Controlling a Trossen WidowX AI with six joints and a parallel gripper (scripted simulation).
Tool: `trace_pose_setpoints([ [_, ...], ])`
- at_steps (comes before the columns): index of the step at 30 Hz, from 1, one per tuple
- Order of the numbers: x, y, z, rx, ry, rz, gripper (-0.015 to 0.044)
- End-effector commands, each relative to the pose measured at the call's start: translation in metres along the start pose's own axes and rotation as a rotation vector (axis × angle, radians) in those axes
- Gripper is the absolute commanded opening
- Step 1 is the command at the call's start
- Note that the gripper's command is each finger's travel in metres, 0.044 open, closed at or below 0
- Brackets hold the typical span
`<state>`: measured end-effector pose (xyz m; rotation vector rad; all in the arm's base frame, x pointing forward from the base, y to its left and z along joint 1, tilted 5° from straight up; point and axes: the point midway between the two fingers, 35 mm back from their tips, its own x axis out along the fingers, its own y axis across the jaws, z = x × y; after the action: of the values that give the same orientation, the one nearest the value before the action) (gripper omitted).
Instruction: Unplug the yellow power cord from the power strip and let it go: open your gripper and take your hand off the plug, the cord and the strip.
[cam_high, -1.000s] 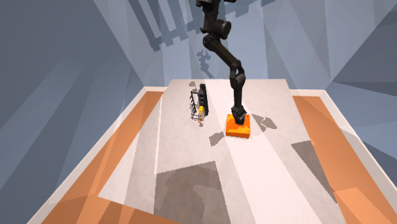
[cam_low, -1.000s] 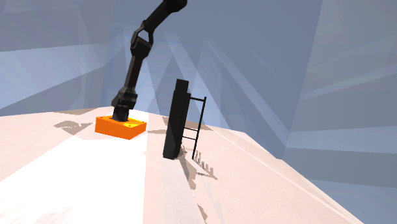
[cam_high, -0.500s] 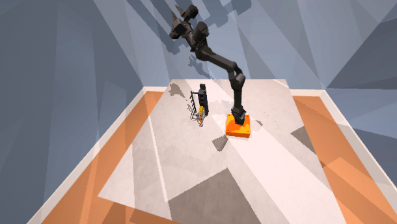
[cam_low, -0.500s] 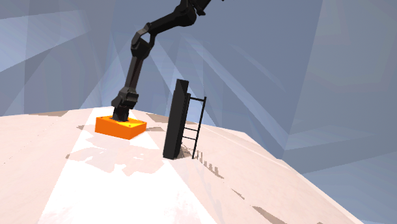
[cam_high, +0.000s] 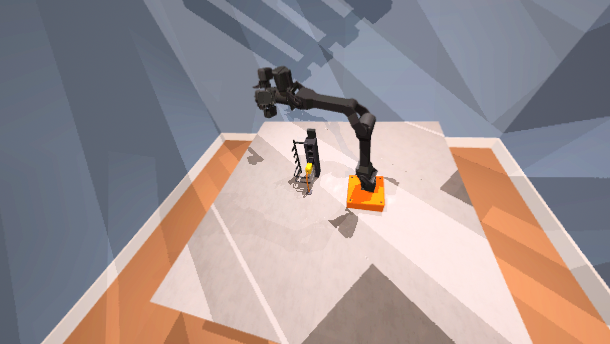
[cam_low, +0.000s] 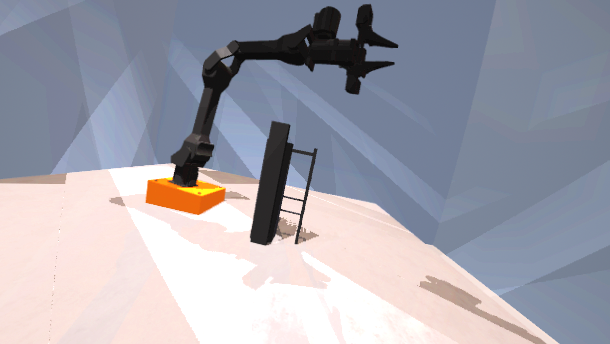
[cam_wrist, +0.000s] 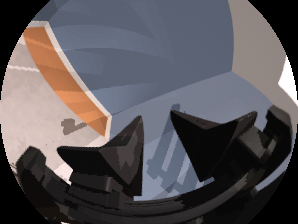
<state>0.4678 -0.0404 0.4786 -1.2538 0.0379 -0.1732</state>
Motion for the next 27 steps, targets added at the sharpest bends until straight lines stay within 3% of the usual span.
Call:
trace_pose_setpoints([
  [1,-0.002,0.067,0.003,-0.056,0.001,0.23,0.016],
  [9,-0.047,0.193,0.005,-0.178,-0.009,0.714,0.016],
  [16,-0.126,0.28,-0.001,-0.301,-0.029,1.16,0.016],
  [22,-0.208,0.322,-0.012,-0.409,-0.045,1.539,0.016],
  [27,-0.218,0.325,-0.014,-0.421,-0.047,1.581,0.016],
])
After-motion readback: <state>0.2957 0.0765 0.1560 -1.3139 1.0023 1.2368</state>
